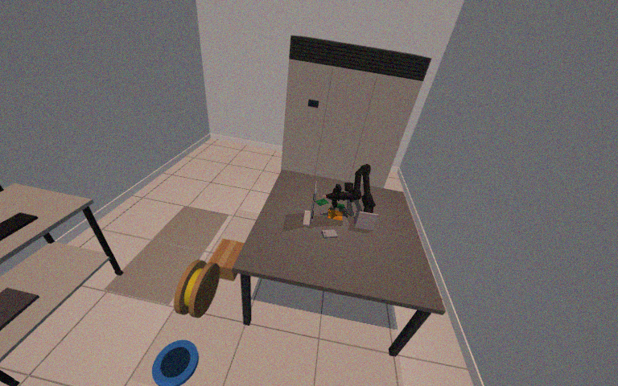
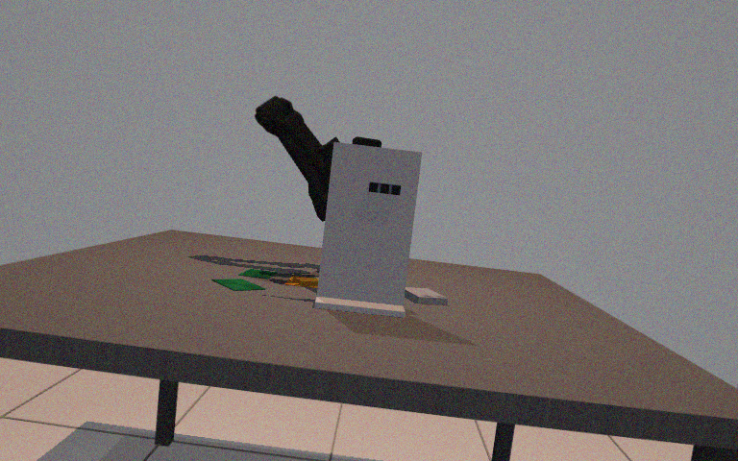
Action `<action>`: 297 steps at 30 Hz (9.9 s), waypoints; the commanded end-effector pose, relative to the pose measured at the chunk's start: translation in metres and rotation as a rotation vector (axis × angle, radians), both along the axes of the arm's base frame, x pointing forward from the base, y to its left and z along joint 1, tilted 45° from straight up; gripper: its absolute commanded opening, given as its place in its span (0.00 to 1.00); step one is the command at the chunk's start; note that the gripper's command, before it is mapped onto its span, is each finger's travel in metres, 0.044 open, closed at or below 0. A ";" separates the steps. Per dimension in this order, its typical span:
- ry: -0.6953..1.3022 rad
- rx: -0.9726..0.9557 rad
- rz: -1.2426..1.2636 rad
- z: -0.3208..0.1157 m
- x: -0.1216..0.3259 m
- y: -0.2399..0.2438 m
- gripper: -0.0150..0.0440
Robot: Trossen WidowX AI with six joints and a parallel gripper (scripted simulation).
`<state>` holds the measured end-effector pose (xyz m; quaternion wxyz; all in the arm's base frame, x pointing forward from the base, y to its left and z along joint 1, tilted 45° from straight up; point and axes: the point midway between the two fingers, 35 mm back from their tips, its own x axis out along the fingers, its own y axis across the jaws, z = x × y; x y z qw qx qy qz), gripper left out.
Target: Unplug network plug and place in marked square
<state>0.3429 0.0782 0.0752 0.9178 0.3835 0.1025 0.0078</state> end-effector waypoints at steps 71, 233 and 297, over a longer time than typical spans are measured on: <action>0.339 0.045 -1.042 -0.035 -0.117 -0.150 0.25; 0.345 0.050 -1.044 -0.066 -0.130 -0.173 0.52; 0.373 0.067 -1.050 -0.044 -0.123 -0.134 0.52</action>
